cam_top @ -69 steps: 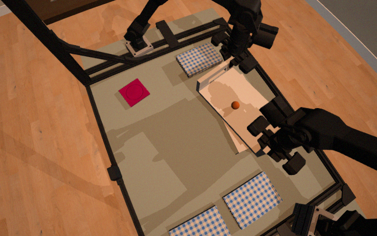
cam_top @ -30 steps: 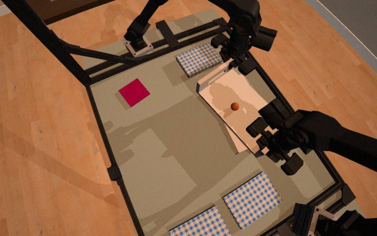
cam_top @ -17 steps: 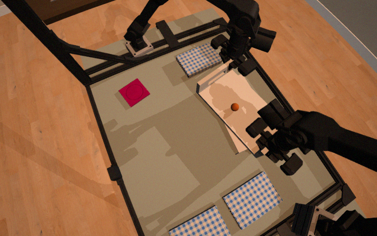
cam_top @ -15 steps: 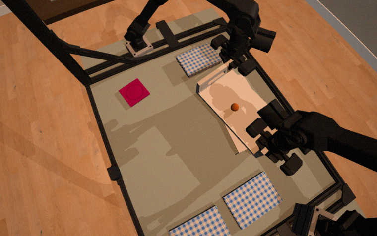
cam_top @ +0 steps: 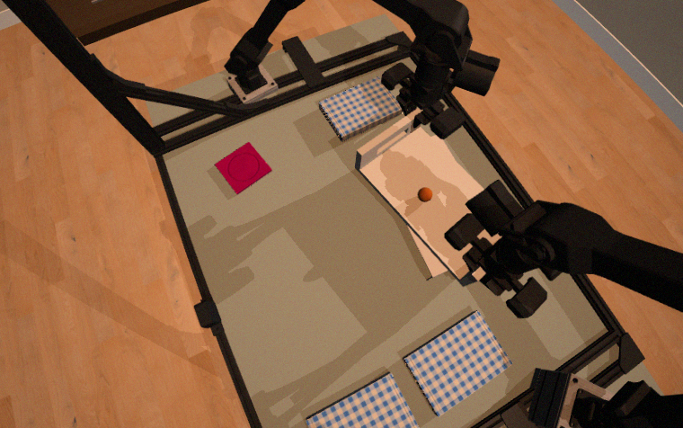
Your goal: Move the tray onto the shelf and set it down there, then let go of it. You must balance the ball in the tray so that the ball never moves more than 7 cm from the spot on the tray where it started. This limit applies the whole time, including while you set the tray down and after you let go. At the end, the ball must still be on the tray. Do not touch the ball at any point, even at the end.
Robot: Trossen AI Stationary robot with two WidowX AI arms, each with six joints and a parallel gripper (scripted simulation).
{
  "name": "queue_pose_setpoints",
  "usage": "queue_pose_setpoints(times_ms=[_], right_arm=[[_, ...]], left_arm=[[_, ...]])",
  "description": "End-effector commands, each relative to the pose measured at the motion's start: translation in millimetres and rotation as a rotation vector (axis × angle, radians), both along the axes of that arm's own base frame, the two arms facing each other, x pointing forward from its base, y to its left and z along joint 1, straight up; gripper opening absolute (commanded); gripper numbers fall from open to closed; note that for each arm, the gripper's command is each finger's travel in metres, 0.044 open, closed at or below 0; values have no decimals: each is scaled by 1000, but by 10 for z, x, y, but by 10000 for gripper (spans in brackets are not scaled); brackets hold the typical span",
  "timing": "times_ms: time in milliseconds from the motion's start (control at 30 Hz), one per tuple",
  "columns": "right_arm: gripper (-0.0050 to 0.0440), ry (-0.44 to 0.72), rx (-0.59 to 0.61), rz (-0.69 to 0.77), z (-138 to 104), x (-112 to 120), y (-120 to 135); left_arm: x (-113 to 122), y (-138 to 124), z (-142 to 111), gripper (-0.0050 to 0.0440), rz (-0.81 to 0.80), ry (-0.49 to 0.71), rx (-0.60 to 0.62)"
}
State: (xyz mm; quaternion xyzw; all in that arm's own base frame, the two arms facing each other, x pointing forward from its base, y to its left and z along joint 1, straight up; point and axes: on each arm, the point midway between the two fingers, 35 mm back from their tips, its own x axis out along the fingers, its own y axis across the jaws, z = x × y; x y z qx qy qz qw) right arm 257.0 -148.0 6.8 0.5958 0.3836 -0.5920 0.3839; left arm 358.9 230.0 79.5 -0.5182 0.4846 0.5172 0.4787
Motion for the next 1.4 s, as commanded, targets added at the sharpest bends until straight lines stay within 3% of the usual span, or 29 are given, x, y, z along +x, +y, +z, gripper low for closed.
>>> queue_pose_setpoints(times_ms=[0, 300, 633, 700, 900, 1367], right_arm=[[20, 1, -1, -2, -7, 0, 0], [20, 1, -1, -2, -7, 0, 0], [260, 0, 0, 0, -3, 1, -1], [260, 0, 0, 0, -3, 1, -1], [400, 0, 0, 0, -3, 1, -1], [400, -1, 0, 1, 8, 0, 3]], left_arm=[[2, 2, 13, 20, -2, -2, 4], [2, 2, 13, 20, -2, -2, 4], [-1, 0, 0, 260, 0, 1, 0], [-1, 0, 0, 260, 0, 1, 0], [-1, 0, 0, 400, 0, 1, 0], [-4, 0, 11, 400, 0, 0, 0]])
